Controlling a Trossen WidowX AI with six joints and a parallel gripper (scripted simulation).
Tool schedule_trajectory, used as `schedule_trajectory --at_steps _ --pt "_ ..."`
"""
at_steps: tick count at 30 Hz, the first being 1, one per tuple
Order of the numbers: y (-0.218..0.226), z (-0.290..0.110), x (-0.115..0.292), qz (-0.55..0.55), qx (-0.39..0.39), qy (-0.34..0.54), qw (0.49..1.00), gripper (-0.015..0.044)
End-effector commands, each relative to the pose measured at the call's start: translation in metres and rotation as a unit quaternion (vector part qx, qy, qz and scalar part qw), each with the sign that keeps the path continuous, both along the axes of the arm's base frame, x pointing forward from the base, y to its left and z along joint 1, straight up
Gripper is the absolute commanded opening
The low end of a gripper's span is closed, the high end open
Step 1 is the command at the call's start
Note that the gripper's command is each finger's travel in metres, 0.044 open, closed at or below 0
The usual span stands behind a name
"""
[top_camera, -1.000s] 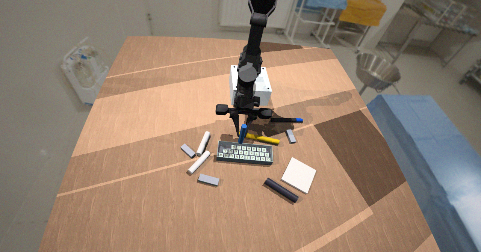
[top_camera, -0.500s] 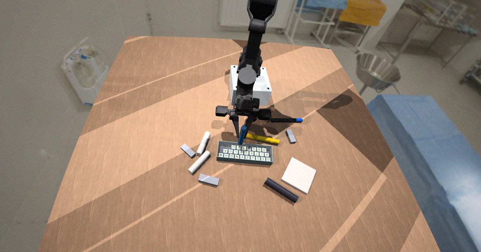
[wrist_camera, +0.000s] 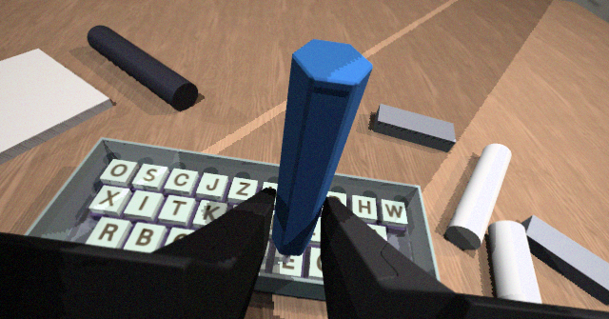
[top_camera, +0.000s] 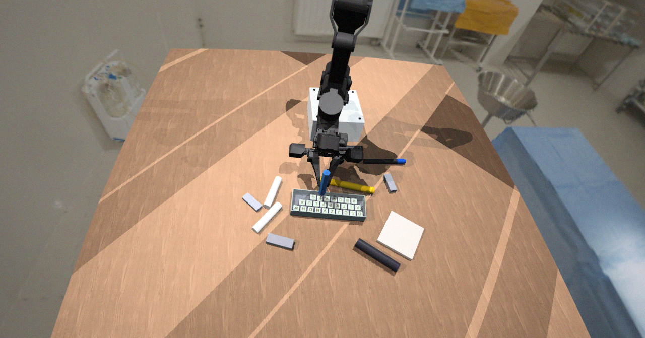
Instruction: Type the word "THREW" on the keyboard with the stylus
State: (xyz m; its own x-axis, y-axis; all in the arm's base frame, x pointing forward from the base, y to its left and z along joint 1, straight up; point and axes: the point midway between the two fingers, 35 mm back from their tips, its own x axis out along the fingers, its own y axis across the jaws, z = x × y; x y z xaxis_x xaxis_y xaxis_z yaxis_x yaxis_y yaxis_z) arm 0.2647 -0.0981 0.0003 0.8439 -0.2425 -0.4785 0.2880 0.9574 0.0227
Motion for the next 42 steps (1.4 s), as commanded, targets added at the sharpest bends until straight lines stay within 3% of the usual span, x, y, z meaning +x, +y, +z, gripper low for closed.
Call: schedule_trajectory --at_steps 1,39,42 --pt "0.0 0.0 -0.001 -0.002 0.0 0.001 1.0 0.0081" --pt "0.0 0.037 -0.001 0.0 0.0 0.001 1.0 0.0084" --pt "0.0 0.037 -0.001 0.0 0.0 0.001 1.0 0.0064"
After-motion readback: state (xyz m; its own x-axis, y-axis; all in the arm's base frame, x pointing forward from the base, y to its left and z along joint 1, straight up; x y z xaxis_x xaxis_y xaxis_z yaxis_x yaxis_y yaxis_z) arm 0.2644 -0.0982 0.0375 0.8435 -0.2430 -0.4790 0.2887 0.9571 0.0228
